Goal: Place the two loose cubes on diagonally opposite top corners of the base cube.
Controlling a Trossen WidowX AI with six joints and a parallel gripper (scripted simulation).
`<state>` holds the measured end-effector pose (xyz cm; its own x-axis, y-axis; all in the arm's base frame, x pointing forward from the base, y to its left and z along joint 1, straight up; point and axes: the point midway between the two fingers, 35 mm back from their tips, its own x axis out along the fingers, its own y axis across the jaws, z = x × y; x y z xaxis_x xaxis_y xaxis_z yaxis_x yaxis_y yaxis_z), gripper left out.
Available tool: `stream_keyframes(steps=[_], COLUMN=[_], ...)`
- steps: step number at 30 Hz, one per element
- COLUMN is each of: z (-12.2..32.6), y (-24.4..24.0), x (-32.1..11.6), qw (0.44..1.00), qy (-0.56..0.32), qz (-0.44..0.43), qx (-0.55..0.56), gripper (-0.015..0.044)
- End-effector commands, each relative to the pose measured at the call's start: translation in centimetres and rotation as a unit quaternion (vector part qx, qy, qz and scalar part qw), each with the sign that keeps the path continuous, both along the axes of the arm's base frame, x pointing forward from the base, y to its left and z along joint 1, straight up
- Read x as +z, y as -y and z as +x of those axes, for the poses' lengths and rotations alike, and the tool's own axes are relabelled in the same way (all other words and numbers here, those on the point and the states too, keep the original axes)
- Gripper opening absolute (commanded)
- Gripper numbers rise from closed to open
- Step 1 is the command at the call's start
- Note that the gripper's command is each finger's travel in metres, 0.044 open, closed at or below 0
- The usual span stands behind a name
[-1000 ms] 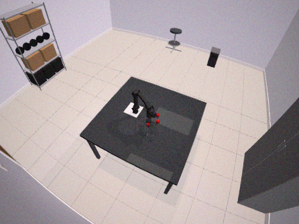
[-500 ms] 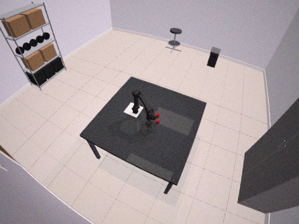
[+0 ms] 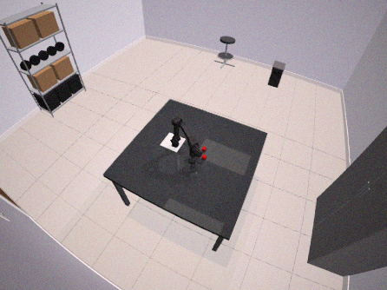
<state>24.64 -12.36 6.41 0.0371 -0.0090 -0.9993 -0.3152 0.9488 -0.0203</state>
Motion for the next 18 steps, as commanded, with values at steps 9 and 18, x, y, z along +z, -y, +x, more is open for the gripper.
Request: stream_keyframes(steps=[9, 18], z=[-0.3, -0.3], y=[-0.1, -0.1], x=[-2.1, -2.1], qw=[1.000, 1.000], qy=[-0.007, -0.007], qz=[0.001, 0.001], qx=[0.001, 0.001], gripper=[0.0265, 0.0105])
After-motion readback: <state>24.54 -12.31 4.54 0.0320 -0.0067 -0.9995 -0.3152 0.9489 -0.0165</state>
